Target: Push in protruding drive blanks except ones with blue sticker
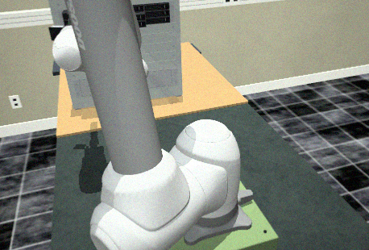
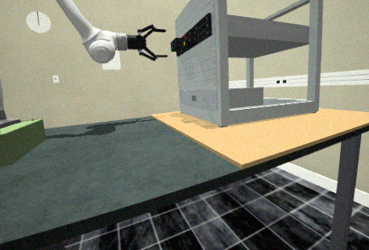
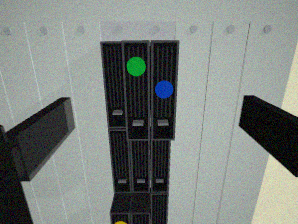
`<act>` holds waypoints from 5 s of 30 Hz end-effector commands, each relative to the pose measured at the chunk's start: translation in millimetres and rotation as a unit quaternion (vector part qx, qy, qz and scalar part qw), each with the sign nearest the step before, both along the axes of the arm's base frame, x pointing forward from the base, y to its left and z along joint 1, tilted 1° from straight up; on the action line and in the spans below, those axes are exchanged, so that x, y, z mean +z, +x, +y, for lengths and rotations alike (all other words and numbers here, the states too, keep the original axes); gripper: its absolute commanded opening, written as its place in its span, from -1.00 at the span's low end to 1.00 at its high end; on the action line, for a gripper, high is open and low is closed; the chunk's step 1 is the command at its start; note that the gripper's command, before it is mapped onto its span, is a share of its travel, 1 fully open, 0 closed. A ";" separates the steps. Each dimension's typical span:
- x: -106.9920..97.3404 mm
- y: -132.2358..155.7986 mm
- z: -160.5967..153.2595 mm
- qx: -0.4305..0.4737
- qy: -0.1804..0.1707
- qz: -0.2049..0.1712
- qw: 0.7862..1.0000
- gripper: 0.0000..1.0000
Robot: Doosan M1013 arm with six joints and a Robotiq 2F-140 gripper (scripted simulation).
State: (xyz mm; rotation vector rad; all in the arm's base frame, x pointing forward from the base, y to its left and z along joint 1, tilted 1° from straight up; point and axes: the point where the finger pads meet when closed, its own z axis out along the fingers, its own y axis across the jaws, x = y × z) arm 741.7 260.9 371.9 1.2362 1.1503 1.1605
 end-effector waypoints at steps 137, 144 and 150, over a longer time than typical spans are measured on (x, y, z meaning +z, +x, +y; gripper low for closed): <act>2.0 1.0 4.3 -0.003 0.001 -0.001 1.000 -0.80; 0.0 -0.7 -4.5 -0.003 0.001 -0.001 1.000 -0.80; -4.7 -4.8 -25.4 -0.003 0.001 -0.001 1.000 -0.80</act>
